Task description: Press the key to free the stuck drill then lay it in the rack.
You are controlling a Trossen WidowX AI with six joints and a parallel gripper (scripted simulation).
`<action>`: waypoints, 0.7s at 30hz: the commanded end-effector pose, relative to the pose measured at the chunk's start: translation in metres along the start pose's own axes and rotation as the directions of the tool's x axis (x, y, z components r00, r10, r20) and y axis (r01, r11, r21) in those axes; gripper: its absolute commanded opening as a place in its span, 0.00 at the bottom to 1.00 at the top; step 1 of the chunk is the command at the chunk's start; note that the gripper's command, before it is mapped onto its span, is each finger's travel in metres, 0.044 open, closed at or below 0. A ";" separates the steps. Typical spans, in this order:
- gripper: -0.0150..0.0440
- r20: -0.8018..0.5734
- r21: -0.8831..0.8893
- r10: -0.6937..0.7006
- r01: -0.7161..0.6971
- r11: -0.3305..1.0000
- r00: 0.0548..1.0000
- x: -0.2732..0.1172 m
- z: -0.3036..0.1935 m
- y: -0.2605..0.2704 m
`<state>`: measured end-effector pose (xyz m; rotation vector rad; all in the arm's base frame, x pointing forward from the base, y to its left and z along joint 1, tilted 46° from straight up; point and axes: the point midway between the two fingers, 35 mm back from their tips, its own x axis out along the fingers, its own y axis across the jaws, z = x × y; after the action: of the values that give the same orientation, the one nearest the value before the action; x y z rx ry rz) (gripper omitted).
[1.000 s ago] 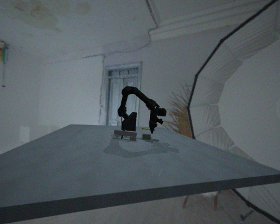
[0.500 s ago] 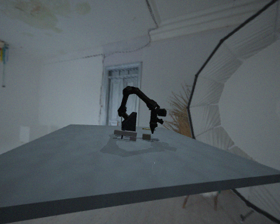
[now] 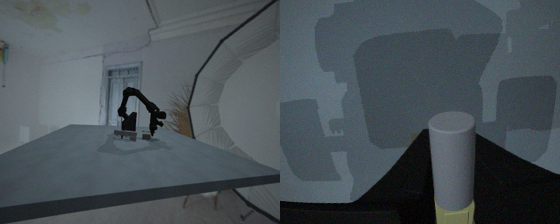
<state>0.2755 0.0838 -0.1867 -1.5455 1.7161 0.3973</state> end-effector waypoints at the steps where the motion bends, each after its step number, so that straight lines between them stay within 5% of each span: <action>1: 0.25 -0.002 -0.004 -0.007 0.007 1.000 1.000 0.004 0.000 0.000; 21: 0.25 -0.004 -0.004 -0.008 0.008 1.000 1.000 0.027 0.000 -0.001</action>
<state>0.2775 0.0701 -0.2032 -1.5496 1.7061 0.3991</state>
